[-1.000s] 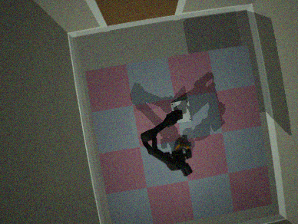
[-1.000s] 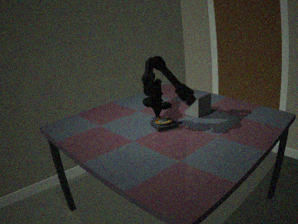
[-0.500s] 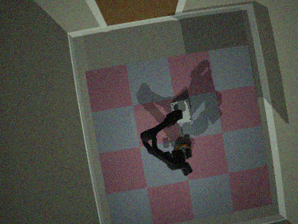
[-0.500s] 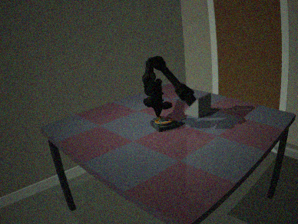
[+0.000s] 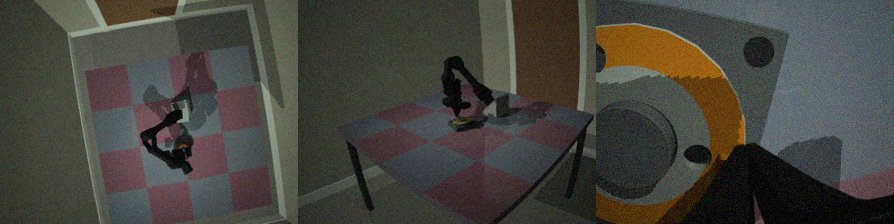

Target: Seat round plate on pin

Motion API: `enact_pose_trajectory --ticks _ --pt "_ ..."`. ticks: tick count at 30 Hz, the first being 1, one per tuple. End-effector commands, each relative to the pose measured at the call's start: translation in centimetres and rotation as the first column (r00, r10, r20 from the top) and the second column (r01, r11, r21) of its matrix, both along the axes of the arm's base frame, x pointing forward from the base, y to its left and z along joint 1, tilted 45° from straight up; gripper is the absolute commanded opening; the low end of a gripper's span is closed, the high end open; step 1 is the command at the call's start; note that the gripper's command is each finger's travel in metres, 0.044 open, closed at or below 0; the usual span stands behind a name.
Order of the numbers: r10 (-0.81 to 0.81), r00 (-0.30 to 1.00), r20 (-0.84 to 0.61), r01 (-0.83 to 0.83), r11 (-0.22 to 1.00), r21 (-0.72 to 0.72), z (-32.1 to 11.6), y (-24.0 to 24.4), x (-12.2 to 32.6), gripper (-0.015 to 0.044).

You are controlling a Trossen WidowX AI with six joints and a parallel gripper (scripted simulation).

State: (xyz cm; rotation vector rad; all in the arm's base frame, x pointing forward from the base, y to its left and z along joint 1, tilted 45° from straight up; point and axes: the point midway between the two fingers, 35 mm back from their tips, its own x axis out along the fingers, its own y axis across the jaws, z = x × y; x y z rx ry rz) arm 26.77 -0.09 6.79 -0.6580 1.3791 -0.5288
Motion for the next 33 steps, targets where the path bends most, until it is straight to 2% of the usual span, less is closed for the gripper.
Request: enact_pose_trajectory --ticks 1,33 --pt "-0.006 1.0 -0.021 0.006 1.0 -0.002 -0.4 -0.2 -0.8 0.0" --pt "-0.006 1.0 -0.022 0.006 1.0 -0.001 -1.5 0.6 -3.0 0.0"
